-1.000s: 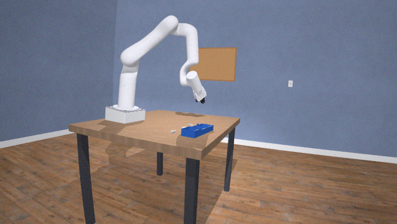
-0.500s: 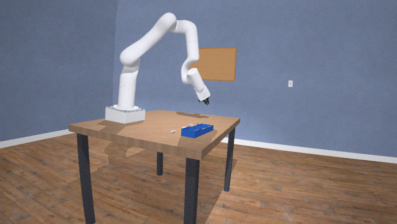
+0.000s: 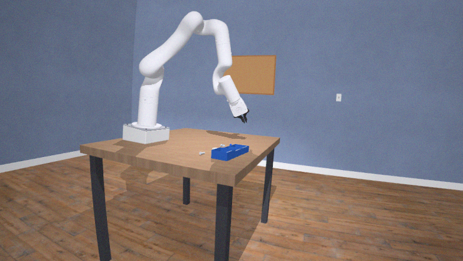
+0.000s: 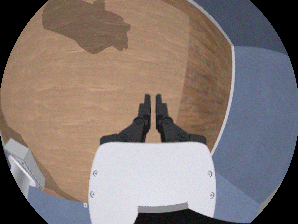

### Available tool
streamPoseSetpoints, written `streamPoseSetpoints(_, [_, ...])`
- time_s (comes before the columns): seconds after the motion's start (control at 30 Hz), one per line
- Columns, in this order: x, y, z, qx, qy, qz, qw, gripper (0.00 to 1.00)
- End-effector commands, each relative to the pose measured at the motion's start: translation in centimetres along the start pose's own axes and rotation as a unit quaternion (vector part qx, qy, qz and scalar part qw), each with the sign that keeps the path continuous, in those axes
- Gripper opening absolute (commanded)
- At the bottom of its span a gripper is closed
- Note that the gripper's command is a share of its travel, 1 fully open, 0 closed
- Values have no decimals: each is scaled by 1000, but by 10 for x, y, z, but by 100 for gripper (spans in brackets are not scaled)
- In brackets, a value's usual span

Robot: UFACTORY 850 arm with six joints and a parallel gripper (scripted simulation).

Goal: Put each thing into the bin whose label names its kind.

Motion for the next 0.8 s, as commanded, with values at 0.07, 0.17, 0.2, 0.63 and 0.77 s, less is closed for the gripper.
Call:
streamPoseSetpoints(0.07, [-35,17,-18,-14,-50,83,995,7])
streamPoseSetpoints(0.17, [-37,17,-18,-14,-50,83,995,7])
streamPoseSetpoints(0.2, [-37,17,-18,-14,-50,83,995,7])
streamPoseSetpoints(0.63, [-105,33,-61,-40,-136,252,957,7])
streamPoseSetpoints(0.77, [-111,34,-66,-43,-145,274,950,7])
Point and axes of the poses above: the point where the finger pads meet when closed, its own z axis out along the fingers, its own y axis across the jaws, x = y × z, the point moved 1 cm from there along -z, back along the fingers, and after that the axes turned 11 degrees about z, right-handed, at the moved point
